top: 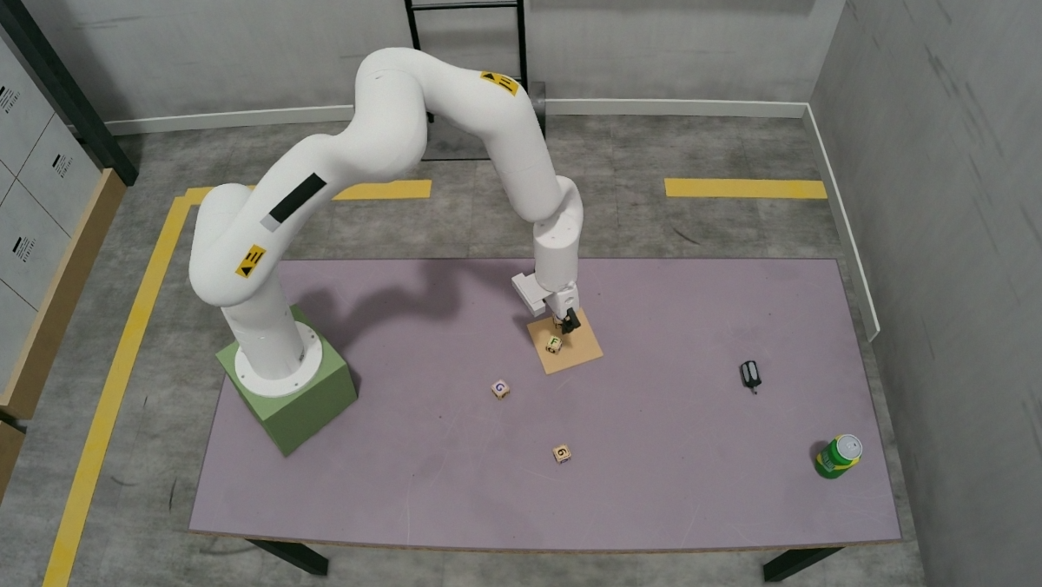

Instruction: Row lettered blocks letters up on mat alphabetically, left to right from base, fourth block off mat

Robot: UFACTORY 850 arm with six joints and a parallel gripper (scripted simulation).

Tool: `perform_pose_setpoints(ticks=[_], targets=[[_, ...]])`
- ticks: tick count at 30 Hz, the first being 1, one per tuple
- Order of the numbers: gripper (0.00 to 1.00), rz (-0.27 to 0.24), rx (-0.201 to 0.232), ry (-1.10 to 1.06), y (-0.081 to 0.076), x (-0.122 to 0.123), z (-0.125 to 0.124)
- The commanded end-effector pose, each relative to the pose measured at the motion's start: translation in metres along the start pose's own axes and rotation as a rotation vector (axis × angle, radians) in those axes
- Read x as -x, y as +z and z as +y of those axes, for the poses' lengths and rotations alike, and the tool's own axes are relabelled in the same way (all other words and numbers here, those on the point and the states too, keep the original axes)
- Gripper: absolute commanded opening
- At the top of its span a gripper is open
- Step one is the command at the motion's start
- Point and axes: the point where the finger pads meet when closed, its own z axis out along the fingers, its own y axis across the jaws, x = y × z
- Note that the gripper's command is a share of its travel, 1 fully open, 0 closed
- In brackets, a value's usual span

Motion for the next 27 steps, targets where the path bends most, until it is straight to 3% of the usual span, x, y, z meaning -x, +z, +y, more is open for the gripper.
perform_pose_setpoints(ticks=[1, 27], targets=[[1.0, 0.016, -0.018, 0.137, -0.001, -0.002, -0.003], [1.0, 0.007, -0.024, 0.953, 0.0, -0.02, -0.021]])
